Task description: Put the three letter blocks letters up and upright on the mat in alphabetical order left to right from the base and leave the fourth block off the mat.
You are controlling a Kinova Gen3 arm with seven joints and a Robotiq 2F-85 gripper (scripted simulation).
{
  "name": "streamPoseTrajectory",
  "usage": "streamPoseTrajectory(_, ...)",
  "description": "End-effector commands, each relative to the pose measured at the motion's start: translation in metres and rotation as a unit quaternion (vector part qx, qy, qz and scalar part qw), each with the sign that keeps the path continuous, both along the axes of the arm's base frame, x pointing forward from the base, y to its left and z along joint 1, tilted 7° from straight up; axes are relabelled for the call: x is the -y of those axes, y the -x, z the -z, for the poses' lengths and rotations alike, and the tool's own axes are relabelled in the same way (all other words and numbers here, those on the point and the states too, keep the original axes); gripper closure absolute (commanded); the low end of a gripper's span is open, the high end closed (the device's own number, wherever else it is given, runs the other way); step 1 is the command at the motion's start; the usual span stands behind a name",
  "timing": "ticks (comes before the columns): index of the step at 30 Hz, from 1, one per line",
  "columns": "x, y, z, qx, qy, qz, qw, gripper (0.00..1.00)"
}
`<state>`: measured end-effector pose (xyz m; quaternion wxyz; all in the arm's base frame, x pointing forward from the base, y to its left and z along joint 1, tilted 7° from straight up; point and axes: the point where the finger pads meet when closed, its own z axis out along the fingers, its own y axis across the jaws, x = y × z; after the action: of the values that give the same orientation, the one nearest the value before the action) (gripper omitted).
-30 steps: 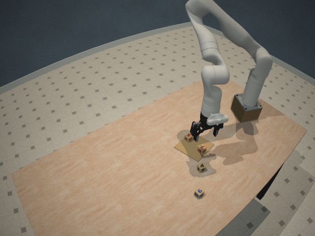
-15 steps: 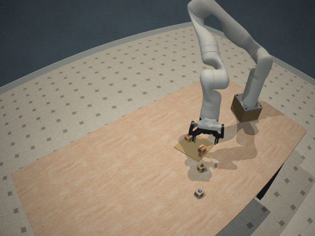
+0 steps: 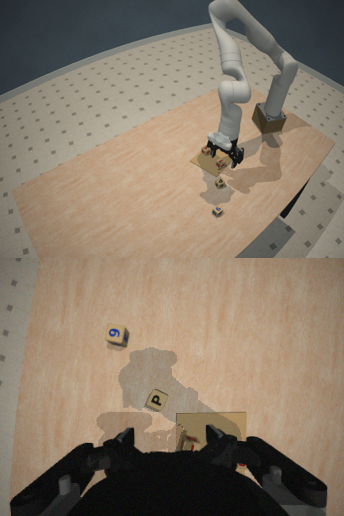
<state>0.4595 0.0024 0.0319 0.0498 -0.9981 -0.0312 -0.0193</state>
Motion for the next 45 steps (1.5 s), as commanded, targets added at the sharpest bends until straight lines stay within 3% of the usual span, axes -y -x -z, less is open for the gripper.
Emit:
streamPoseTrajectory(1, -0.009, -0.01, -0.004, 0.001, -0.003, 0.05, 0.999, 0.0)
streamPoseTrajectory(10, -0.018, -0.024, -0.007, -0.005, -0.009, 0.17, 0.985, 0.0)
streamPoseTrajectory(22, -0.022, -0.032, -0.009, -0.008, -0.013, 0.23, 0.973, 0.0)
streamPoseTrajectory(32, -0.023, -0.032, -0.009, -0.008, -0.013, 0.229, 0.973, 0.0)
streamPoseTrajectory(33, -0.023, -0.032, -0.009, -0.008, -0.013, 0.229, 0.973, 0.41)
streamPoseTrajectory(45, -0.023, -0.032, -0.009, -0.008, -0.013, 0.229, 0.973, 0.41)
